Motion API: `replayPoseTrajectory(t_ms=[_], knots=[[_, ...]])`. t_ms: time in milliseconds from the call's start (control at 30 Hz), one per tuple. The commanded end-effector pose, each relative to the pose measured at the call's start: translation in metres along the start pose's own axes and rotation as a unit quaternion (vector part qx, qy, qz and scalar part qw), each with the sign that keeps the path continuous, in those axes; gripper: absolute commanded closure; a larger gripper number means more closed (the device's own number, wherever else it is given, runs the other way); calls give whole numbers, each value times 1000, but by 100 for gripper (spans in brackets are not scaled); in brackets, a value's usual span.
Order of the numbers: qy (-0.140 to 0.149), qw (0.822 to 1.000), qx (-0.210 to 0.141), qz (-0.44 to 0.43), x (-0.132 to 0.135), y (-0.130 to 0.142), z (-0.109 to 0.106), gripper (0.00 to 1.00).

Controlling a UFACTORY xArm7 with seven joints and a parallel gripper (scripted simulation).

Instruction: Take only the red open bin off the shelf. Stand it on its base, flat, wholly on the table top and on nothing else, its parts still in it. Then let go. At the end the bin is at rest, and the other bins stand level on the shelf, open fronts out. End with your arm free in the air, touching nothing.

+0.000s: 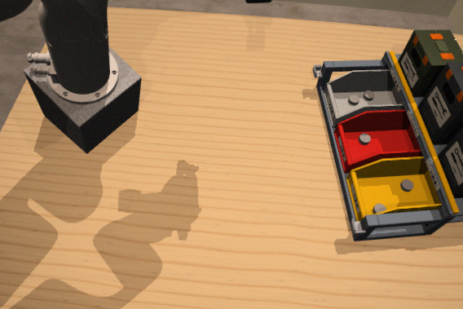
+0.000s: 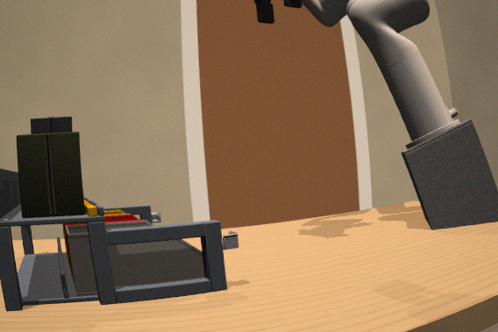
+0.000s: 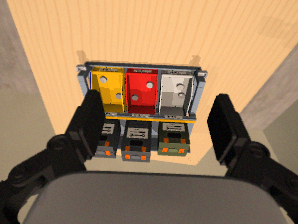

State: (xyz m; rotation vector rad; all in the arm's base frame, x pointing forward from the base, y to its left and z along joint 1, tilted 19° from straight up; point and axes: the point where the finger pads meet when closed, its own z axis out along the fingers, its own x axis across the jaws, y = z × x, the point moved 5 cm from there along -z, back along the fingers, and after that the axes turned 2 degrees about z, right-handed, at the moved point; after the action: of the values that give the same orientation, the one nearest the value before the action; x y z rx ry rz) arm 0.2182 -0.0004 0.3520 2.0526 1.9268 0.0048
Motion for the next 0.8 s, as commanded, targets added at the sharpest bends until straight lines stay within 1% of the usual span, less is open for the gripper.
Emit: replayPoseTrajectory(t_ms=[0, 267, 433, 767], knots=[[2, 999, -1, -41, 0, 1, -1, 0], [2, 999, -1, -41, 0, 1, -1, 0], [2, 998, -1, -61, 0, 1, -1, 0], [2, 998, -1, -61, 0, 1, -1, 0]])
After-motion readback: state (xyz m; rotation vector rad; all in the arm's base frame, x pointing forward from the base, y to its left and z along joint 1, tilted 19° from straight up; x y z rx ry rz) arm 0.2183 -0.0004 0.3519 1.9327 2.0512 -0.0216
